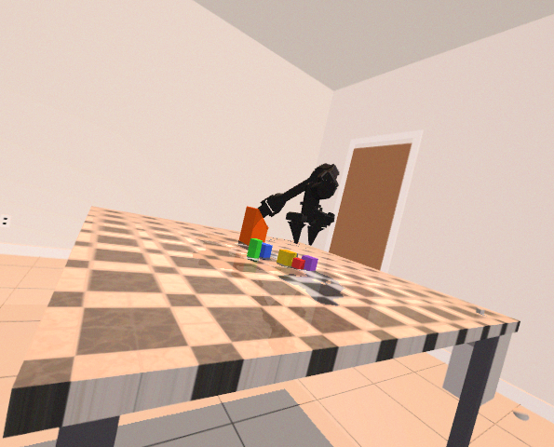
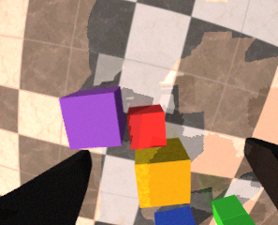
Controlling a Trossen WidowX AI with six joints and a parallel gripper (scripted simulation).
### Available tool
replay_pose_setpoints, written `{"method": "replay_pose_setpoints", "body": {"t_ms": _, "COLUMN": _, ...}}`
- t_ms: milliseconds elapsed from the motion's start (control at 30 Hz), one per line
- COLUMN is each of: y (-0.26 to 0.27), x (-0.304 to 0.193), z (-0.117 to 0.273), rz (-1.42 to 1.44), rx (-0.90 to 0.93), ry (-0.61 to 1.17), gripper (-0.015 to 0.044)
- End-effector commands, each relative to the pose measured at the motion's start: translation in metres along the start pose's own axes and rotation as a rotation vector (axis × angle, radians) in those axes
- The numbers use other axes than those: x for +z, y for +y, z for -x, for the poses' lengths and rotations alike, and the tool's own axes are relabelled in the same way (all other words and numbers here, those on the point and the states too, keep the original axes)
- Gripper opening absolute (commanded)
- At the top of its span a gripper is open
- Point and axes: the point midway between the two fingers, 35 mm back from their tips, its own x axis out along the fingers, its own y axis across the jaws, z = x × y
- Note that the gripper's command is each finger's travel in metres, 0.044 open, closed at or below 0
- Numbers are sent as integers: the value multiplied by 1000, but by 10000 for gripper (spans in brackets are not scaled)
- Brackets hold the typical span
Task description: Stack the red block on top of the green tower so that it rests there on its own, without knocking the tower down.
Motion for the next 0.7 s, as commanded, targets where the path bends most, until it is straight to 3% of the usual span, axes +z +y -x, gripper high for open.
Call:
{"method": "replay_pose_setpoints", "body": {"t_ms": 0, "y": 2, "x": 1, "z": 9, "rz": 11, "rx": -3, "ry": 5, "gripper": 440}}
{"method": "replay_pose_setpoints", "body": {"t_ms": 300, "y": 10, "x": -5, "z": 8, "rz": 25, "rx": 9, "ry": 71, "gripper": 440}}
{"method": "replay_pose_setpoints", "body": {"t_ms": 667, "y": 11, "x": -8, "z": -38, "rz": 25, "rx": 11, "ry": 71, "gripper": 440}}
